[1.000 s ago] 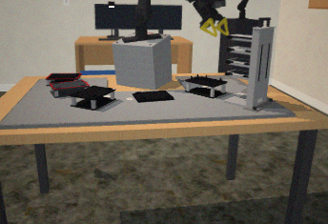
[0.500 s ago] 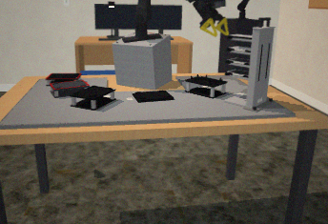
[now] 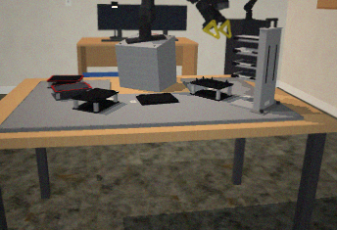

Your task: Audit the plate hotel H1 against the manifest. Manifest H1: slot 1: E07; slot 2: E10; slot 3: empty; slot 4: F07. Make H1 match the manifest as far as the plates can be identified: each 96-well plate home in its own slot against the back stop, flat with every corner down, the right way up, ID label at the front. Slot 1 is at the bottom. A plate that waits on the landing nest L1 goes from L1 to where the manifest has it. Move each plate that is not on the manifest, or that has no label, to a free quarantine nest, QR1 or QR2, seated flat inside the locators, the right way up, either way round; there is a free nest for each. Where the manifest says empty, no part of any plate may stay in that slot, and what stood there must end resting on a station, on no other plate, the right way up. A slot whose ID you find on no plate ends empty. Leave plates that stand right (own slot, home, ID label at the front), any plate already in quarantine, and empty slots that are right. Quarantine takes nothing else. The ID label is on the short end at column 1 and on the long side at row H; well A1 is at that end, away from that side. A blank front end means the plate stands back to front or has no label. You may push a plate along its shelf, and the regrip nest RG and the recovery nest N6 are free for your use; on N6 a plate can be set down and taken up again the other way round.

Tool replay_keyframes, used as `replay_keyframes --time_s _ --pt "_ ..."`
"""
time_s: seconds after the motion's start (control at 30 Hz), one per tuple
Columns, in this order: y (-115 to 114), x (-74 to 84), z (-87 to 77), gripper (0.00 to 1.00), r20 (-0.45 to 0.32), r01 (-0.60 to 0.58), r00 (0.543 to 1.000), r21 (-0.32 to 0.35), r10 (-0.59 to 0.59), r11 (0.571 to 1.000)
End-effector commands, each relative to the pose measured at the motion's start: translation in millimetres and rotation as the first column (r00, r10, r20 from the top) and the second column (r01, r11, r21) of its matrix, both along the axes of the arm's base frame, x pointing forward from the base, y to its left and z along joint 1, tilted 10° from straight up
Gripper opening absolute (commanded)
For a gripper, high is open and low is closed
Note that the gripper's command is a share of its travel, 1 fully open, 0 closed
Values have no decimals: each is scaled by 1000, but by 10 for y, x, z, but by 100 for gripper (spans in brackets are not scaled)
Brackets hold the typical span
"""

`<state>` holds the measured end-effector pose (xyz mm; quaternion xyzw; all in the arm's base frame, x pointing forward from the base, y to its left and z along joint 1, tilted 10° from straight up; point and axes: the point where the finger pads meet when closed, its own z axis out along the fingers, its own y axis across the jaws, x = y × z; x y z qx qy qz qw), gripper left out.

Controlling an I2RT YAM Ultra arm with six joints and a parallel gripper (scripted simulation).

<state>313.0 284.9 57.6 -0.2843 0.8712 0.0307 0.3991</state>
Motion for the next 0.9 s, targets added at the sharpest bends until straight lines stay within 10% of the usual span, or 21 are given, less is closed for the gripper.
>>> replay_keyframes --time_s 0.0,0.17,0.43,0.6,0.87 --pt "148 65 336 100 63 -2 998 79 -3 997" --pt "-9 -95 147 100 30 0 1000 37 -1 999" --pt "68 -38 324 100 62 2 998 79 -7 997" --pt "-75 -104 -31 100 12 7 1000 16 -8 1000" --pt "-75 -62 -113 100 20 2 1000 23 -3 1000"
